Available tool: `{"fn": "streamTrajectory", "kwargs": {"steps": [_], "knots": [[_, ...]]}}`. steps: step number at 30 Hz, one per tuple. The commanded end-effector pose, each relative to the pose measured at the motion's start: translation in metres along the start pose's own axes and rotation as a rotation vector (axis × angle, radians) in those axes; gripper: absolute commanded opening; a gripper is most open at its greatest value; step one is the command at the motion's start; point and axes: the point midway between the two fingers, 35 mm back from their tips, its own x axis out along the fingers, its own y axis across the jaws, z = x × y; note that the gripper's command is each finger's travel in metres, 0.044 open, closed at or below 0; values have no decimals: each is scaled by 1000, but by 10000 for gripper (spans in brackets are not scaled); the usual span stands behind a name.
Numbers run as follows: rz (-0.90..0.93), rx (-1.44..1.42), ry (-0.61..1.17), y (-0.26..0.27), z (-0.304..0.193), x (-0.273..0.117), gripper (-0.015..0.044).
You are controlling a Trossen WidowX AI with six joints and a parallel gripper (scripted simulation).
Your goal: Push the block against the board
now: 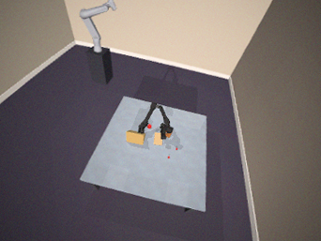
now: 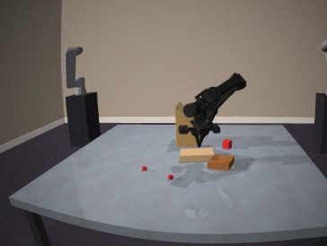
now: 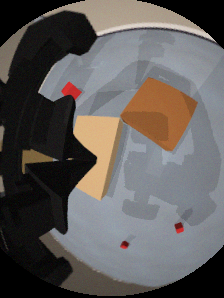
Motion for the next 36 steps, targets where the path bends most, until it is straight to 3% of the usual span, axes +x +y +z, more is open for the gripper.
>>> {"fn": "streamTrajectory", "kwargs": {"steps": [1,36], "knots": [[-5,115,1,-9,-1,0,0],[14,1309,16,-90,-39,6,0]]}}
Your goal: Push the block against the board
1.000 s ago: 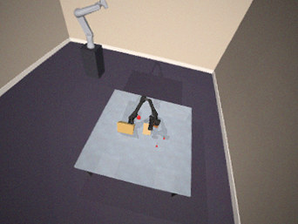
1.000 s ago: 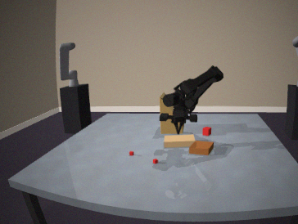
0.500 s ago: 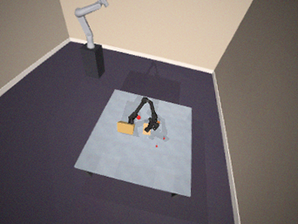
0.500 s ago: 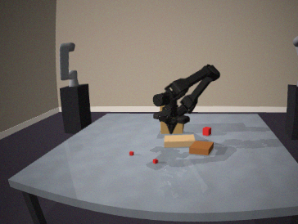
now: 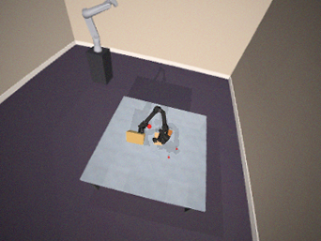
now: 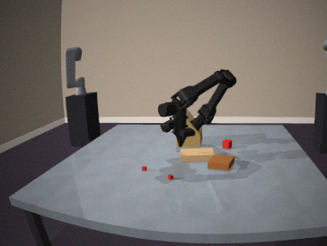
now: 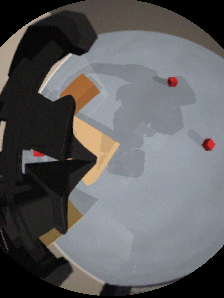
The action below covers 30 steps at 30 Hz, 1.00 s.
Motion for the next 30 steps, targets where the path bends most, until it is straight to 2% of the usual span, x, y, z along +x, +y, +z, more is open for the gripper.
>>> {"fn": "streamTrajectory", "kwargs": {"steps": [1,11,15,18,20,30], "knots": [[-1,113,0,-7,6,1,0],[4,445,16,-27,19,4,0],[4,447,15,-27,19,7,0],[6,462,18,-27,19,48,0],[6,467,21,-28,18,60,0],[5,468,18,-22,11,59,0]]}}
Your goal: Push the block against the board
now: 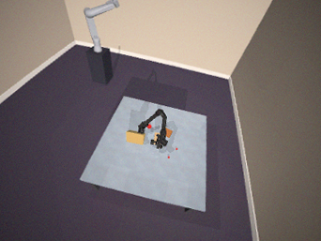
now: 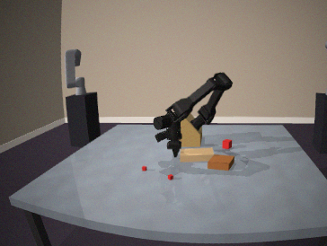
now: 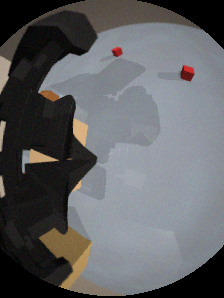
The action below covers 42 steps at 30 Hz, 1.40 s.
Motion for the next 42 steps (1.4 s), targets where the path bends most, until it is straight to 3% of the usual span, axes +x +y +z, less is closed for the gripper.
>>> {"fn": "streamTrajectory", "kwargs": {"steps": [1,42], "knots": [[0,5,3,0,-6,1,0],[0,8,0,5,-67,0,0]]}}
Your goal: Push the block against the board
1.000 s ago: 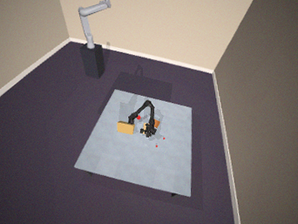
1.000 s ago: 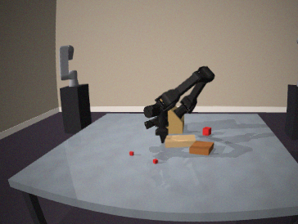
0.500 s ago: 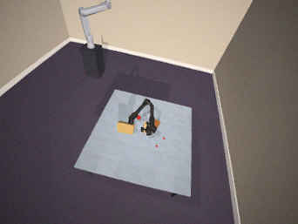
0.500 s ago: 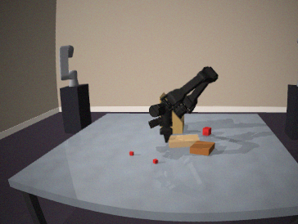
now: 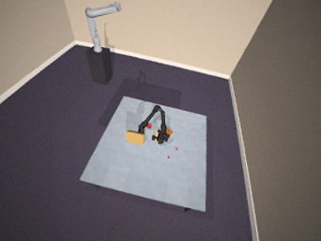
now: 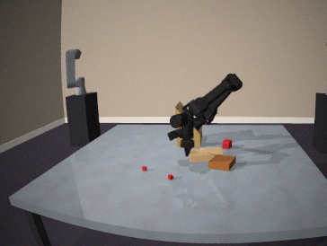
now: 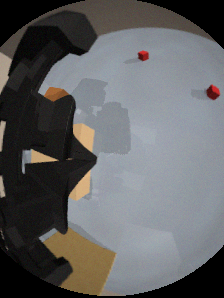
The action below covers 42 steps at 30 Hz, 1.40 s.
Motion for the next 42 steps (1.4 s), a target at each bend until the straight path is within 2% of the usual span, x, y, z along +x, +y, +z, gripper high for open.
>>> {"fn": "streamTrajectory", "kwargs": {"steps": [1,23,42], "knots": [[-18,9,27,-6,-12,6,0],[-19,9,35,-10,-44,6,0],[-19,8,33,-4,-18,7,0]]}}
